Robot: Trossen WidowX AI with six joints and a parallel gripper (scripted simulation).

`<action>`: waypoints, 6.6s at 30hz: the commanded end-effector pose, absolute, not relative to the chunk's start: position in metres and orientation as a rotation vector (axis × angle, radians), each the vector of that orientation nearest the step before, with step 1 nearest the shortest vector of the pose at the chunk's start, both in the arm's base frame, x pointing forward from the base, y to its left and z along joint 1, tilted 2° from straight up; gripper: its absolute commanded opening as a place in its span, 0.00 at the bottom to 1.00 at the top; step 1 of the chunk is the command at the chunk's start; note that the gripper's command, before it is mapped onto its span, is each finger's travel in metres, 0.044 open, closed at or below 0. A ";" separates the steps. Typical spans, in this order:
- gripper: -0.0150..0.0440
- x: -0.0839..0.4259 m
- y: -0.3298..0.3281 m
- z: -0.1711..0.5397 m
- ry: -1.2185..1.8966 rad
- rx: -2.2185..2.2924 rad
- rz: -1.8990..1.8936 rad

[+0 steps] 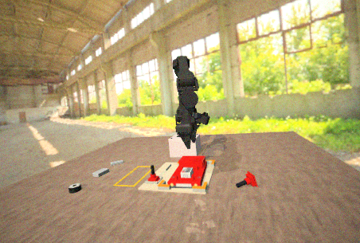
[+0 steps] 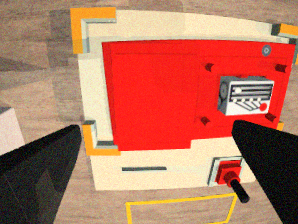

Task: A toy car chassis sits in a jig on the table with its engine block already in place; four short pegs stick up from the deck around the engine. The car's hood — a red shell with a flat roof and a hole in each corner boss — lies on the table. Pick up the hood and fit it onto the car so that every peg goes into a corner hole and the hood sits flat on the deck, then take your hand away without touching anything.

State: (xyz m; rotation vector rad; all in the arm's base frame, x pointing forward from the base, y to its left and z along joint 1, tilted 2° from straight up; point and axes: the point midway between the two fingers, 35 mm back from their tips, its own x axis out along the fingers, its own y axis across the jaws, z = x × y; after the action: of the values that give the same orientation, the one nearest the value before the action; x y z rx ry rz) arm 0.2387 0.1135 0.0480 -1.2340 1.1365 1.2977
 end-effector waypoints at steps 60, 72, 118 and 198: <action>1.00 0.242 0.115 0.011 1.142 -1.234 1.290; 1.00 0.242 0.115 0.004 1.142 -1.234 1.290; 1.00 0.241 0.115 -0.018 1.143 -1.233 1.290; 0.25 0.251 0.114 0.052 1.236 -1.096 1.165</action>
State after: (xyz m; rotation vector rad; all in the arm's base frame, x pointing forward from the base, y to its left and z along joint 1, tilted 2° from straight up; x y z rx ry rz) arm 0.2457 0.1129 0.0496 -1.1374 1.2158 1.2122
